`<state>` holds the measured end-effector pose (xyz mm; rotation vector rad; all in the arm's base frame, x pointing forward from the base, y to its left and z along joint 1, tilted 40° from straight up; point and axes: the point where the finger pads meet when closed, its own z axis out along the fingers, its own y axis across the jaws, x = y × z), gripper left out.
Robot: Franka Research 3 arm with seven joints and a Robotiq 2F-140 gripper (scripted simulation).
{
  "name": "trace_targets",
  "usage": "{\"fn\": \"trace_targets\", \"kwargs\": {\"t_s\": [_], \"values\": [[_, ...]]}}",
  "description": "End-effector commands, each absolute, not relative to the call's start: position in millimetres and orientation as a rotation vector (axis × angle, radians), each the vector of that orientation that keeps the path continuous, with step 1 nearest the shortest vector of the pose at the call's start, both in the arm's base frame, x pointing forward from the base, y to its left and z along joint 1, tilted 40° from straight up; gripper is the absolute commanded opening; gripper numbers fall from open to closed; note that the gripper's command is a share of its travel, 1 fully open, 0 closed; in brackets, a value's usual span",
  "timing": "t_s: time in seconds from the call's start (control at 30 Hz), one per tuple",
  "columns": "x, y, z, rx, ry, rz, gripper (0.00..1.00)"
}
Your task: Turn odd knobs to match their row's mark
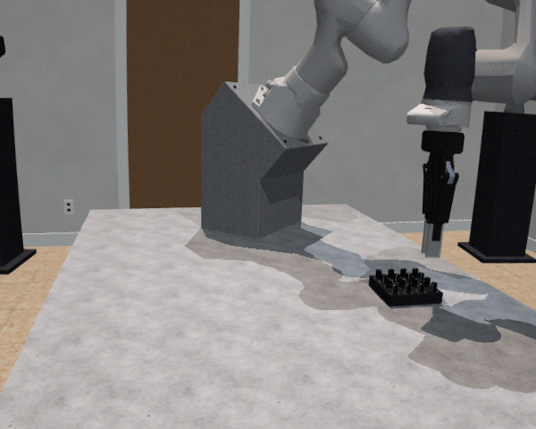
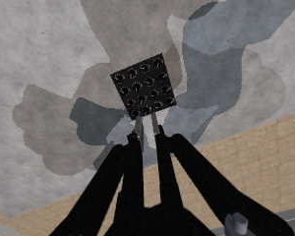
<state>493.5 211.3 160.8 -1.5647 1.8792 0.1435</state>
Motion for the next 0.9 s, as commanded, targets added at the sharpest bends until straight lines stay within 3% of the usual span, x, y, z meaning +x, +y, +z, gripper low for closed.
{"fn": "trace_targets", "kwargs": {"t_s": [0.0,0.87], "values": [[495,212,159,-1.56,1.883,0.143,0.12],[508,227,136,-1.56,1.883,0.143,0.12]]}}
